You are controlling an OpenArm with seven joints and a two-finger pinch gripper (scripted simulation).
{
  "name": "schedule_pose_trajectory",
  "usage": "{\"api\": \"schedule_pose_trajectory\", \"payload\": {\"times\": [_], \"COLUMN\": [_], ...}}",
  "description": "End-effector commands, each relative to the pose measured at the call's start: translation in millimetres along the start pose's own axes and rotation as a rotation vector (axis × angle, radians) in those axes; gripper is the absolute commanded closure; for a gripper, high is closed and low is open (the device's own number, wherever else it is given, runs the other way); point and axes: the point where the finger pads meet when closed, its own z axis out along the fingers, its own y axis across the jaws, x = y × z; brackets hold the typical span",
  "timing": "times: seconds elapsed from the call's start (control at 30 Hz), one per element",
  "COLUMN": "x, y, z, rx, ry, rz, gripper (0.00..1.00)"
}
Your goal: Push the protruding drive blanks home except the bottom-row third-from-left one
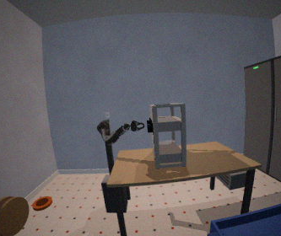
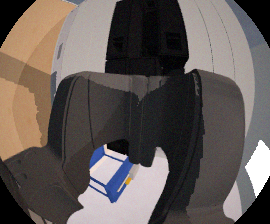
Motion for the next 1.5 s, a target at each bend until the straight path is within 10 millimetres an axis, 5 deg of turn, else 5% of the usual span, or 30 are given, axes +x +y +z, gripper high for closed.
{"api": "schedule_pose_trajectory", "payload": {"times": [0.0,0.67,1.0,1.23,1.47], "x": [1.1,5.0,50.5,101.3,106.9], "y": [1.7,2.7,8.5,14.6,14.7], "z": [0.1,-1.7,-22.3,-44.4,-45.4], "rx": [-0.007,-0.009,-0.009,-0.009,-0.006], "ry": [0.004,0.006,0.001,0.004,0.002], "rz": [-0.002,-0.002,0.002,-0.002,-0.002], "gripper": [1.00,1.00,1.00,1.00,1.00]}}
